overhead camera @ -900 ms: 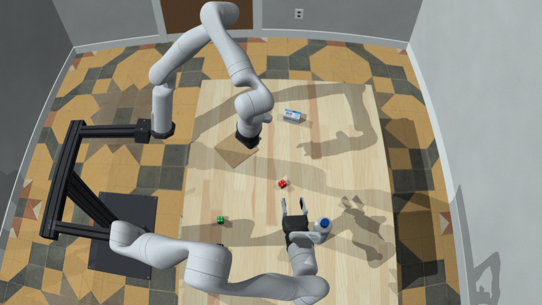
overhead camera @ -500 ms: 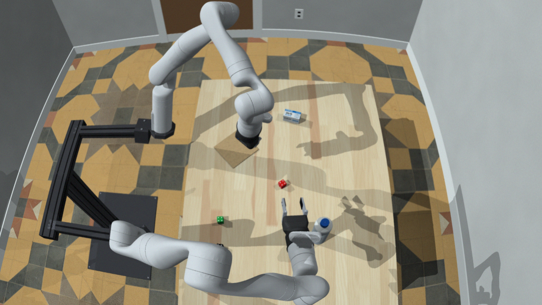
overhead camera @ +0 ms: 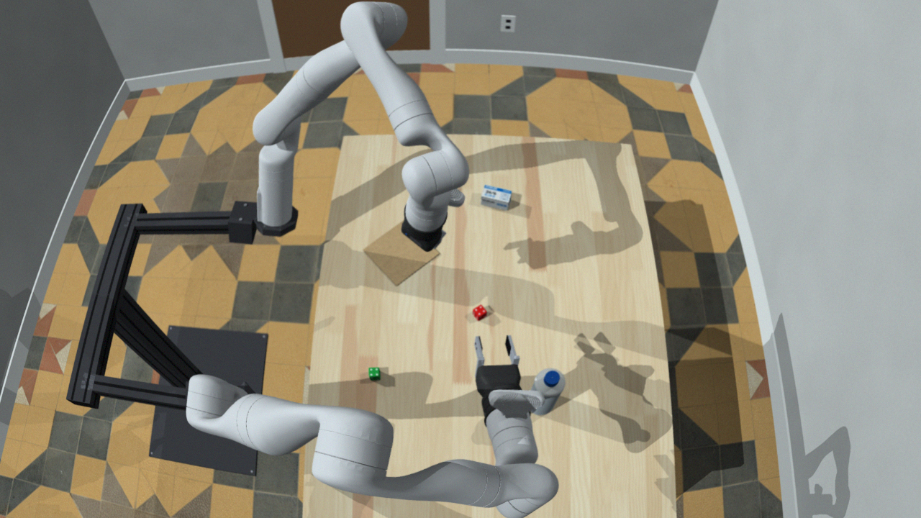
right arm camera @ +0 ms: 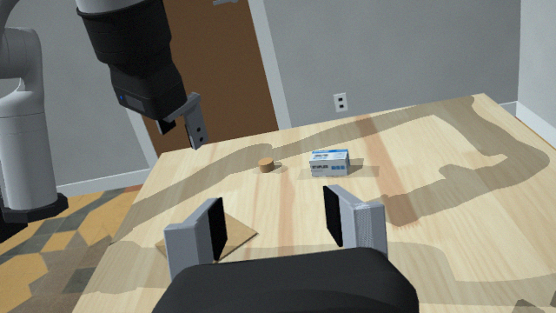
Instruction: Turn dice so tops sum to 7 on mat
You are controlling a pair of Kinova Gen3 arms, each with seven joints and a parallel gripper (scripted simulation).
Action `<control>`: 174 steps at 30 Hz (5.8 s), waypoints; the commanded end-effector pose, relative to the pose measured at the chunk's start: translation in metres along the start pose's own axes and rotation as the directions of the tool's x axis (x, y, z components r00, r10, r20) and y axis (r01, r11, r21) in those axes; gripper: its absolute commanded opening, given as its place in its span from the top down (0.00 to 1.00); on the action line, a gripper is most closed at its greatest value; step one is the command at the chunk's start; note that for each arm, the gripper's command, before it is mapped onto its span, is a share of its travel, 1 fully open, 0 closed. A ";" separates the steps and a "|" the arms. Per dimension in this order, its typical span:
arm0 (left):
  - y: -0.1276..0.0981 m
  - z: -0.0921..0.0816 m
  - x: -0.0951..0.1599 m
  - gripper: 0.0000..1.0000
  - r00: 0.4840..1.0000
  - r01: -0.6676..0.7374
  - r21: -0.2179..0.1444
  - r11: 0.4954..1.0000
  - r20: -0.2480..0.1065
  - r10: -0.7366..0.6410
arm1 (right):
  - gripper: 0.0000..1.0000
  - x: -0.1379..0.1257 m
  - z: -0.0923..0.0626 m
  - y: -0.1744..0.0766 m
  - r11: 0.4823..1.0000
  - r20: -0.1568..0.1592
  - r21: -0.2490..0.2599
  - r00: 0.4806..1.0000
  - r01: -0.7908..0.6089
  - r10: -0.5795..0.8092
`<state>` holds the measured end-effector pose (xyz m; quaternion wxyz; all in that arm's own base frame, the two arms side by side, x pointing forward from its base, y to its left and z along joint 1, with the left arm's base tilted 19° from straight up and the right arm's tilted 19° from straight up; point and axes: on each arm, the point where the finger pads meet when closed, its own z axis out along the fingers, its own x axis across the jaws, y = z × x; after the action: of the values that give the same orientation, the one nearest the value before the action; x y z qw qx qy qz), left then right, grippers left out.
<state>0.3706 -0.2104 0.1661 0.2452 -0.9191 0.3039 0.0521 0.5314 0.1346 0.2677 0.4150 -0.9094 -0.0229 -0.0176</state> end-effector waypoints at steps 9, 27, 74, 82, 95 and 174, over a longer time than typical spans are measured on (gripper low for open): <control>-0.026 0.009 -0.004 0.00 0.994 0.108 -0.030 0.994 0.019 -0.107 | 0.00 -0.027 0.028 0.027 0.986 0.041 -0.144 0.995 -0.083 0.090; -0.152 0.064 -0.055 0.00 0.763 0.644 -0.116 0.756 0.172 -0.624 | 0.00 -0.137 0.056 0.134 0.736 -0.011 -0.643 0.963 -0.212 0.268; -0.315 0.158 -0.257 0.00 -0.321 0.945 0.073 -0.318 0.379 -0.868 | 0.00 -0.245 0.013 0.200 0.432 -0.133 -0.898 0.988 -0.087 -0.076; -0.330 0.170 -0.302 0.00 -0.512 0.855 0.130 -0.502 0.371 -0.775 | 0.00 -0.245 0.013 0.200 0.432 -0.133 -0.898 0.988 -0.087 -0.076; -0.344 0.184 -0.376 0.00 -0.759 0.640 0.213 -0.738 0.327 -0.563 | 0.00 -0.244 0.015 0.204 0.432 -0.133 -0.898 0.988 -0.087 -0.076; -0.292 0.179 -0.673 0.00 -0.820 -0.566 0.235 -0.790 -0.060 0.569 | 0.00 -0.229 0.032 0.246 0.415 -0.133 -0.906 0.986 -0.083 -0.095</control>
<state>0.0060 0.4373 0.2956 -0.0066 0.0075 0.9911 0.1325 0.3183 -0.0139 0.0296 -0.1380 -0.9849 0.0218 -0.1022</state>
